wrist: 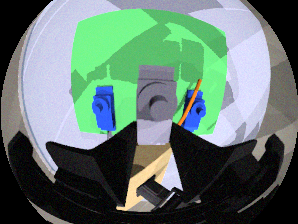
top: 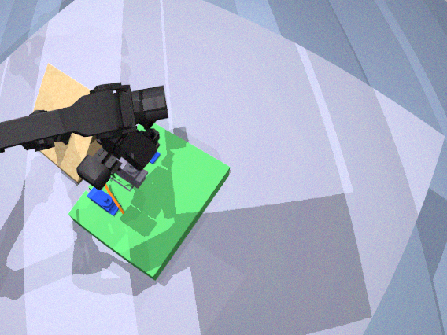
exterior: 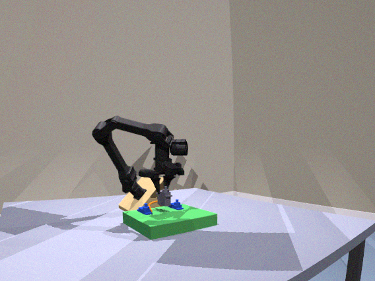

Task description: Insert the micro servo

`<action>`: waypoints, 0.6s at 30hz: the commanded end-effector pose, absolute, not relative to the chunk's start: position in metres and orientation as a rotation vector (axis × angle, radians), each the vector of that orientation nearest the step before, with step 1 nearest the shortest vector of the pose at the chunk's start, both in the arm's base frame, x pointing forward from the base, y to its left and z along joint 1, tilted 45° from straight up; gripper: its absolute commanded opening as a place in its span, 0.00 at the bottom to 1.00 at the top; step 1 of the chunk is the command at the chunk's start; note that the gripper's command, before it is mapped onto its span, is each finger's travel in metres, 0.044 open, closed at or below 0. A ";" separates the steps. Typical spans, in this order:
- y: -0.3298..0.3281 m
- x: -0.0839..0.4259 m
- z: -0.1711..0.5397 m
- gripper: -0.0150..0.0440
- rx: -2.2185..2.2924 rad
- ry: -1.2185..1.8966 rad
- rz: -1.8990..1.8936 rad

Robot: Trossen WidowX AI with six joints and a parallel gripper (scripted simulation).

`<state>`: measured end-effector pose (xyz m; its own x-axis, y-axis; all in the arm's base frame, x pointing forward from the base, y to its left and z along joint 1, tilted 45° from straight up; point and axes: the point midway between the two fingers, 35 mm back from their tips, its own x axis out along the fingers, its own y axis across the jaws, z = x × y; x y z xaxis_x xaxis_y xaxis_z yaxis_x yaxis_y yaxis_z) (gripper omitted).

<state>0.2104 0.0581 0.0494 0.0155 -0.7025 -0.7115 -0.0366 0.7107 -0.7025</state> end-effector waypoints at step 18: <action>0.048 0.181 0.040 0.25 -0.637 1.481 -0.574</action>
<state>0.1806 0.0509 0.0435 0.0107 -0.6999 -0.7142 -0.0336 0.7136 -0.6998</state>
